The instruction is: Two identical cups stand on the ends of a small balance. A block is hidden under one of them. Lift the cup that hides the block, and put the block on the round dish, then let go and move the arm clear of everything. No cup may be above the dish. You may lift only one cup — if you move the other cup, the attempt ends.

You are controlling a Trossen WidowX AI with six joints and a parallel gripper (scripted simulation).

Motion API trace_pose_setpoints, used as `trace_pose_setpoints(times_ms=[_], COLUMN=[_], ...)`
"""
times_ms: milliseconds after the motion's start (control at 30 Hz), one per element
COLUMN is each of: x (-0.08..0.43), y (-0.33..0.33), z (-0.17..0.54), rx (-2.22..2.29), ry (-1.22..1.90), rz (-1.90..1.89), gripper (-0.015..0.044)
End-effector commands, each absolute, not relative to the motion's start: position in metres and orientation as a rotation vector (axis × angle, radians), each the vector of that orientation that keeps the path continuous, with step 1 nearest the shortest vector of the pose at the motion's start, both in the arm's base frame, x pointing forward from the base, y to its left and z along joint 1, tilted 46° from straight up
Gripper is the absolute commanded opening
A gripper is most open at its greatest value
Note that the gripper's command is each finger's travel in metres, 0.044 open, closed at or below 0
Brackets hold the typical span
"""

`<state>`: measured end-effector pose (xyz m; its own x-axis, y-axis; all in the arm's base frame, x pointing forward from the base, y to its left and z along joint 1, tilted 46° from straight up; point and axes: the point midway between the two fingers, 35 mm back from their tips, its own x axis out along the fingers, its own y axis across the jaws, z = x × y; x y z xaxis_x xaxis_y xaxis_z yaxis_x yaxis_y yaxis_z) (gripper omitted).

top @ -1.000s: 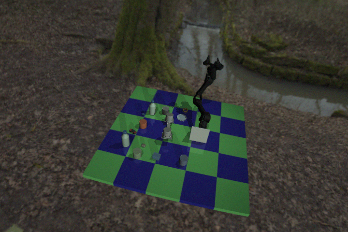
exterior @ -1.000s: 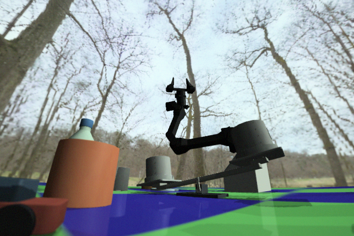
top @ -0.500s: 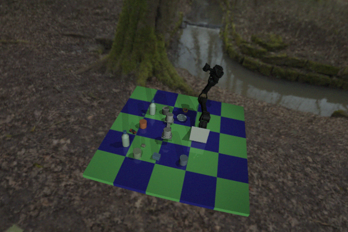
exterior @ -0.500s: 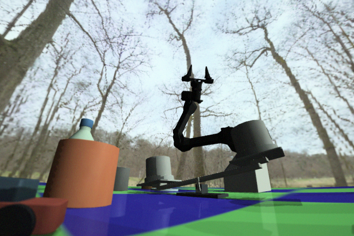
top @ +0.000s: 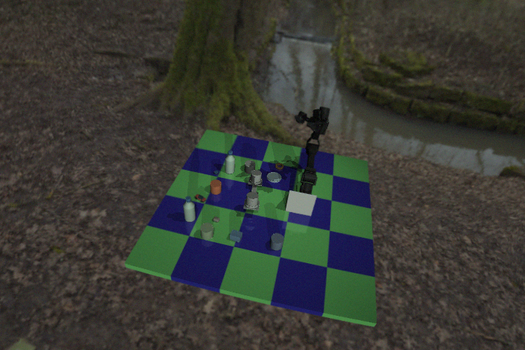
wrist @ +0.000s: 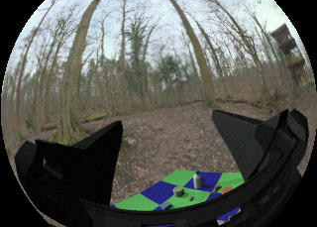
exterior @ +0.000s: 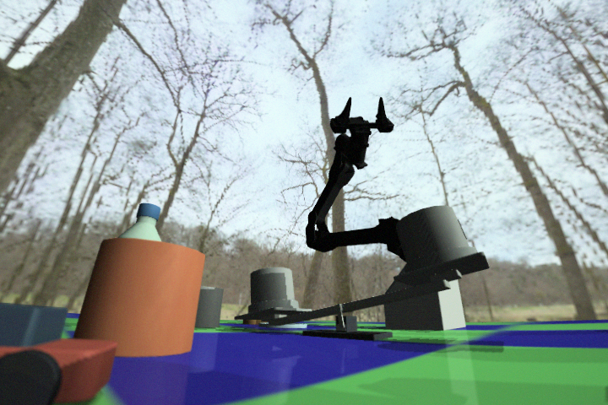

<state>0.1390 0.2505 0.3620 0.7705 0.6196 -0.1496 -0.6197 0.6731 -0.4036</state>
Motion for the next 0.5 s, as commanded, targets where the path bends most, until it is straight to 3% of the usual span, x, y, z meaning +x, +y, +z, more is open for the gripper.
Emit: trace_pose_setpoints(times_ms=[0,467], x=[0.16,0.208], y=[0.244,0.187], z=[0.324,0.217], rx=[-0.496,-0.597], ry=[0.118,0.451], rz=[0.601,0.255], gripper=[0.044,0.044])
